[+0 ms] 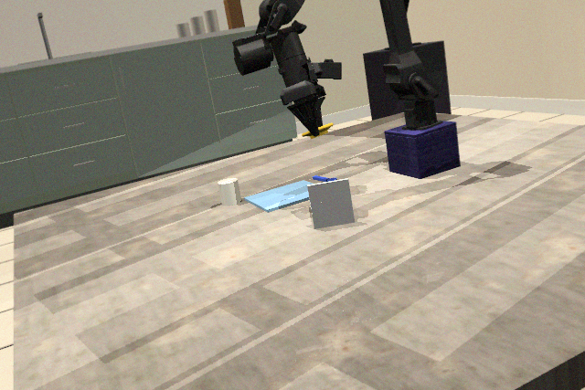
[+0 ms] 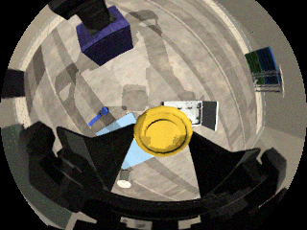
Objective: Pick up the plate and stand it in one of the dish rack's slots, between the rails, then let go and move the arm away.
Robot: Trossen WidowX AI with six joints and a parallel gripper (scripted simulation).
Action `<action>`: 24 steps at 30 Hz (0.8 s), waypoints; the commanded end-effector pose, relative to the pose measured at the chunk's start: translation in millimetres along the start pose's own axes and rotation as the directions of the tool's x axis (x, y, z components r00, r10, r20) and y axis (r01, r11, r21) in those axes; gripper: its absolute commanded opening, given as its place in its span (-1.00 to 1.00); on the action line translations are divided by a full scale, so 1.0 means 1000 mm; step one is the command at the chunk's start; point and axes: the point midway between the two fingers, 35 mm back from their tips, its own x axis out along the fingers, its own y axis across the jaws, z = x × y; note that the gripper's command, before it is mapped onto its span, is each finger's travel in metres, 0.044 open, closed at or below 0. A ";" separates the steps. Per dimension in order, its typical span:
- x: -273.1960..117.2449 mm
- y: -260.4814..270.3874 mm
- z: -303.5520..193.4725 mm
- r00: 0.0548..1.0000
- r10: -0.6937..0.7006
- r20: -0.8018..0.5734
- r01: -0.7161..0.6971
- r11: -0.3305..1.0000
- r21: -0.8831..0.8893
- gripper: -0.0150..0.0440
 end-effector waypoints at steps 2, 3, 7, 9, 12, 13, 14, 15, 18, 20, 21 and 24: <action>0.017 0.000 -0.001 0.994 -0.081 0.079 0.075 0.994 0.080 -0.49; 0.021 0.001 -0.001 0.990 -0.101 0.096 0.092 0.991 0.099 -0.49; 0.035 0.001 -0.002 0.971 -0.183 0.156 0.155 0.972 0.177 -0.49; 0.041 0.001 -0.003 0.958 -0.224 0.180 0.184 0.959 0.217 -0.49; 0.049 0.002 -0.004 0.934 -0.288 0.211 0.225 0.934 0.278 -0.49; 0.052 0.002 -0.004 0.925 -0.309 0.220 0.238 0.924 0.299 -0.49; 0.055 0.002 -0.005 0.916 -0.331 0.228 0.250 0.914 0.320 -0.49; 0.057 0.003 -0.005 0.906 -0.352 0.235 0.262 0.903 0.341 -0.49; 0.064 0.003 -0.005 0.871 -0.419 0.255 0.298 0.864 0.405 -0.49; 0.069 0.004 -0.006 0.845 -0.465 0.264 0.319 0.835 0.448 -0.49; 0.071 0.004 -0.006 0.831 -0.487 0.267 0.329 0.819 0.470 -0.49; 0.076 0.005 -0.006 0.786 -0.555 0.272 0.356 0.767 0.533 -0.49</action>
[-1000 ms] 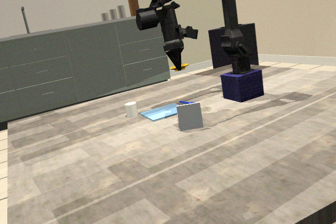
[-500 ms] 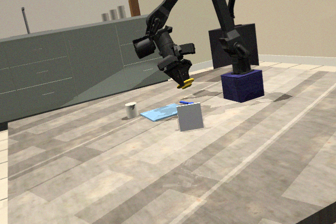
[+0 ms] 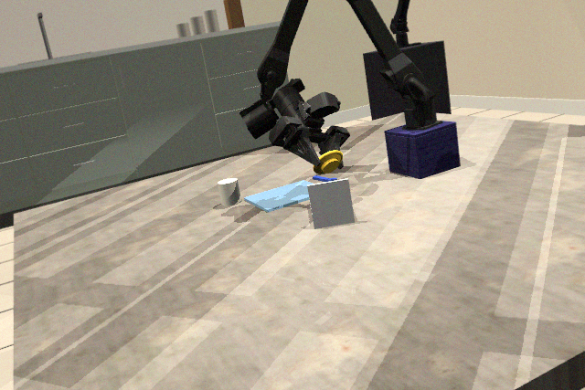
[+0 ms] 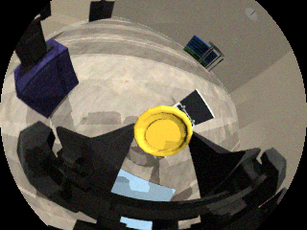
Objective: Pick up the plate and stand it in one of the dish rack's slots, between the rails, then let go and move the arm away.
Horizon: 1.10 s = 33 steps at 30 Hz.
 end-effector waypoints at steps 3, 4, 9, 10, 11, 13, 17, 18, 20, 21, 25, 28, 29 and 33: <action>0.007 0.005 -0.005 0.989 -0.125 0.076 0.116 0.987 0.110 -0.49; 0.007 0.005 -0.006 0.985 -0.149 0.088 0.137 0.982 0.130 -0.49; 0.010 0.009 -0.011 0.952 -0.275 0.136 0.239 0.943 0.233 -0.49; 0.011 0.010 -0.012 0.943 -0.301 0.143 0.259 0.932 0.254 -0.49; 0.011 0.010 -0.013 0.933 -0.326 0.150 0.278 0.920 0.275 -0.49; 0.011 0.012 -0.015 0.912 -0.378 0.161 0.315 0.895 0.317 -0.49; 0.011 0.015 -0.019 0.860 -0.480 0.174 0.384 0.832 0.399 -0.49; 0.010 0.015 -0.020 0.845 -0.505 0.175 0.400 0.815 0.420 -0.49; 0.010 0.017 -0.022 0.816 -0.551 0.176 0.428 0.780 0.456 -0.49; 0.009 0.017 -0.022 0.808 -0.563 0.175 0.435 0.771 0.465 -0.49; 0.009 0.018 -0.022 0.805 -0.567 0.175 0.438 0.767 0.469 -0.49; 0.009 0.018 -0.022 0.805 -0.567 0.175 0.438 0.767 0.469 -0.49; 0.009 0.018 -0.022 0.805 -0.567 0.175 0.438 0.767 0.469 -0.49; 0.013 0.015 -0.021 0.807 -0.564 0.174 0.437 0.769 0.467 -0.49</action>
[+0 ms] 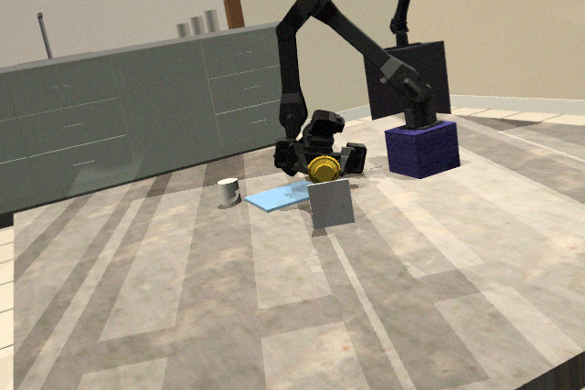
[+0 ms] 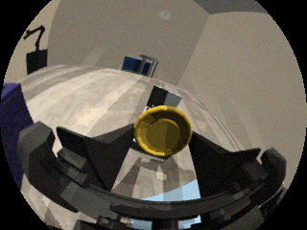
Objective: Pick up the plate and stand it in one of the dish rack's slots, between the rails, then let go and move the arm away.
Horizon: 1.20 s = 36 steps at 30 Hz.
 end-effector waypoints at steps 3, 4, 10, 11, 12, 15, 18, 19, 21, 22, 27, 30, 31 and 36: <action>0.009 0.000 0.003 1.000 0.002 0.002 -0.002 1.000 0.000 -0.49; 0.011 -0.001 0.003 1.000 0.003 0.003 -0.003 1.000 -0.001 -0.49; 0.018 -0.002 0.004 1.000 0.004 0.000 -0.004 1.000 -0.003 -0.49; 0.019 -0.002 0.005 1.000 0.004 -0.001 -0.004 1.000 -0.004 -0.49; 0.021 -0.002 0.005 1.000 0.004 -0.001 -0.004 1.000 -0.004 -0.49; 0.024 -0.003 0.006 1.000 0.004 -0.001 -0.004 1.000 -0.006 -0.49; 0.025 -0.003 0.006 1.000 0.004 -0.002 -0.004 1.000 -0.006 -0.49; 0.027 -0.003 0.006 1.000 0.005 -0.003 -0.005 1.000 -0.007 -0.49; 0.029 -0.004 0.006 1.000 0.005 -0.004 -0.005 1.000 -0.008 -0.49; 0.031 -0.004 0.007 1.000 0.005 -0.005 -0.005 1.000 -0.008 -0.49; 0.037 -0.004 0.008 1.000 0.006 -0.006 -0.006 1.000 -0.010 -0.49; 0.040 -0.005 0.009 1.000 0.006 -0.009 -0.006 1.000 -0.012 -0.49; 0.042 -0.005 0.009 1.000 0.006 -0.009 -0.006 1.000 -0.012 -0.49; 0.047 -0.005 0.011 1.000 0.005 -0.011 -0.005 1.000 -0.013 -0.49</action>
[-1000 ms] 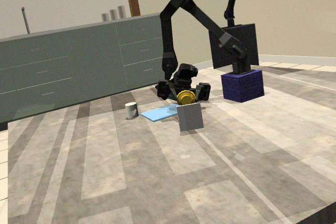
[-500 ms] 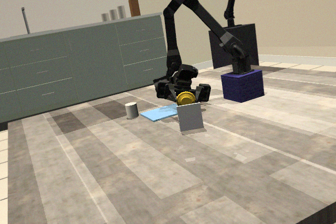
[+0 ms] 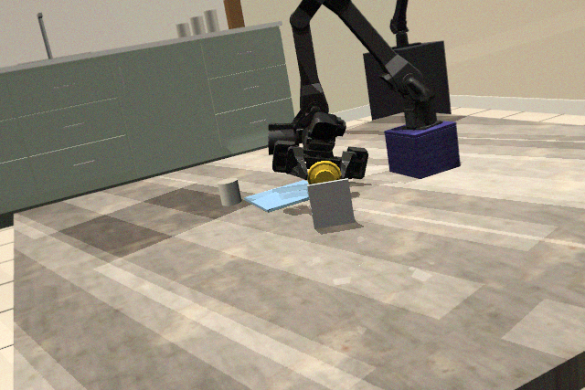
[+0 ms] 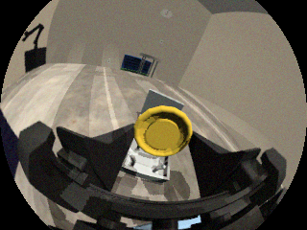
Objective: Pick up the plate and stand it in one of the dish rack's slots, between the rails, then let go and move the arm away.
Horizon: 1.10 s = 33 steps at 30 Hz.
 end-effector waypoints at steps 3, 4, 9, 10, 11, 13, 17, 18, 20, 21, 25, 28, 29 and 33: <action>0.003 0.002 -0.003 1.000 0.001 -0.001 -0.001 1.000 0.003 -0.49; 0.005 0.004 -0.009 1.000 0.001 -0.001 -0.001 1.000 0.002 -0.49; 0.007 0.007 -0.018 1.000 0.001 0.001 -0.001 1.000 0.001 -0.49; 0.006 0.007 -0.016 1.000 0.001 0.001 -0.001 1.000 0.002 -0.49; 0.006 0.007 -0.015 1.000 0.002 0.001 -0.002 1.000 0.003 -0.49; 0.006 0.007 -0.015 1.000 0.002 0.001 -0.002 1.000 0.003 -0.49; 0.006 0.007 -0.015 1.000 0.002 0.001 -0.002 1.000 0.003 -0.49; 0.006 0.007 -0.015 1.000 0.002 0.001 -0.002 1.000 0.003 -0.49; 0.006 0.007 -0.015 1.000 0.002 0.001 -0.002 1.000 0.003 -0.49; 0.006 0.007 -0.015 1.000 0.001 0.000 -0.001 1.000 0.001 -0.40; 0.006 0.006 -0.015 1.000 0.001 0.000 -0.001 1.000 0.000 -0.05; 0.006 0.006 -0.015 1.000 0.001 0.000 -0.001 1.000 0.000 0.22; 0.006 0.006 -0.015 1.000 0.001 0.000 -0.001 1.000 0.000 0.31; 0.006 0.006 -0.015 1.000 0.001 0.000 -0.001 1.000 0.000 0.67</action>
